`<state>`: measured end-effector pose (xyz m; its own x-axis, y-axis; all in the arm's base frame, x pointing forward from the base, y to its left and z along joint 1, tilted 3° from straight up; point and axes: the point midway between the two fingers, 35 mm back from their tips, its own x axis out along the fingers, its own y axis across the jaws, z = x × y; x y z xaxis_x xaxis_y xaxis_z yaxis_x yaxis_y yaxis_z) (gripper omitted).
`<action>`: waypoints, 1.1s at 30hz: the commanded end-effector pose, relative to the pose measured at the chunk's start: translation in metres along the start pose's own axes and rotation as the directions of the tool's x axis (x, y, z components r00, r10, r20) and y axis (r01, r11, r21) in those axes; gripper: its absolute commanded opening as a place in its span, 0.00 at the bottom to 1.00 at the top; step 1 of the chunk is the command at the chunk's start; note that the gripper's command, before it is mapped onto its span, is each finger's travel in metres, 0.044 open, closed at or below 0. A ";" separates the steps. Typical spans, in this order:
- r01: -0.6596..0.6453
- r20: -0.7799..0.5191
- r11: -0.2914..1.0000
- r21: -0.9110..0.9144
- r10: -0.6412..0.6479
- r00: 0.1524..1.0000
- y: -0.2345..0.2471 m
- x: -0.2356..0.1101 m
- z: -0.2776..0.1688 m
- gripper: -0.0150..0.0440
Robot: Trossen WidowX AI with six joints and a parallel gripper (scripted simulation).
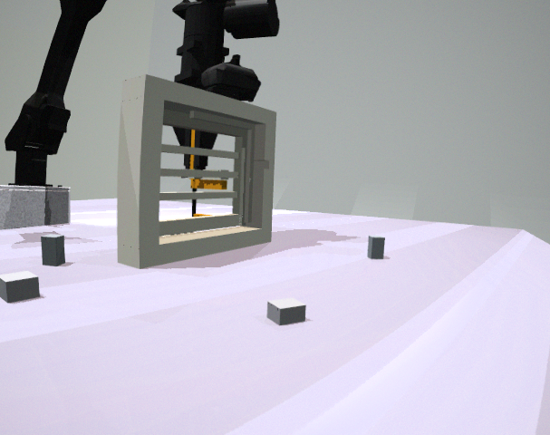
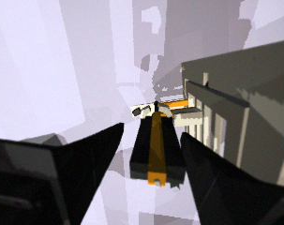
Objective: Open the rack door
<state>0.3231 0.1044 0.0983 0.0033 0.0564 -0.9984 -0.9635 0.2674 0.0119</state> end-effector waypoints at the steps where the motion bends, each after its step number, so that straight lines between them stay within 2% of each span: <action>1: 0.012 -0.004 0.984 0.180 -0.012 1.000 -0.005 0.001 -0.003 0.73; 9: 0.012 -0.004 0.838 0.546 -0.012 1.000 -0.005 0.001 -0.003 0.73; 18: 0.010 -0.004 0.521 0.854 -0.012 1.000 -0.005 0.001 -0.003 0.73; 26: 0.006 -0.004 0.151 0.989 -0.012 1.000 -0.005 0.001 -0.003 0.73; 33: 0.002 -0.004 -0.194 0.981 -0.012 1.000 -0.005 0.001 -0.003 0.73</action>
<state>0.3261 0.1008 0.0976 0.0108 0.0536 -0.9985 0.3419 0.9382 0.0541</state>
